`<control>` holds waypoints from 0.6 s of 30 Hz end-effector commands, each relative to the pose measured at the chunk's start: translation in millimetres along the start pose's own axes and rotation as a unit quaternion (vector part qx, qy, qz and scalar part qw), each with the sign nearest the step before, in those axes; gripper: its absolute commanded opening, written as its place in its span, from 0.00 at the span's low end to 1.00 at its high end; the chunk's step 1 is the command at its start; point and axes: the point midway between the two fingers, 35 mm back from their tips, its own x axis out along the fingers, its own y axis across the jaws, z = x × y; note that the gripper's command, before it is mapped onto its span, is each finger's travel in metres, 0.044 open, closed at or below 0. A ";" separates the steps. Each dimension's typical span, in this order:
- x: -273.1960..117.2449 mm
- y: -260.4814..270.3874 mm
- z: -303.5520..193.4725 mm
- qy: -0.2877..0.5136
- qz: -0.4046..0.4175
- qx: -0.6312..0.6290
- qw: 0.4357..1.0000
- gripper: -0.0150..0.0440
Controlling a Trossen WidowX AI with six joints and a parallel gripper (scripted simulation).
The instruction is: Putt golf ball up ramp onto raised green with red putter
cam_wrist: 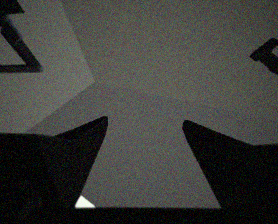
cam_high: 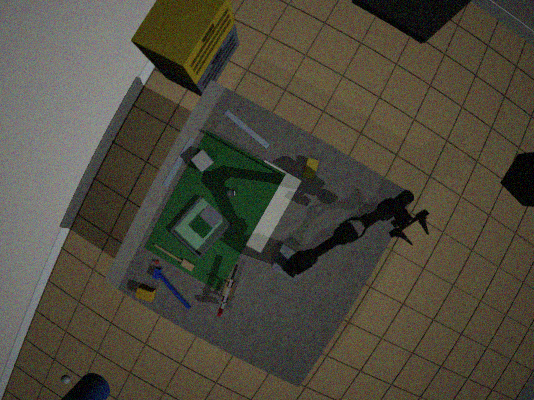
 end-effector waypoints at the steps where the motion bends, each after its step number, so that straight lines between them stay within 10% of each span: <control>1: -0.7 -0.2 0.3 -0.001 -0.001 0.000 1.000 0.98; 18: -140.7 -28.1 43.4 -0.193 -0.167 0.077 0.964 1.00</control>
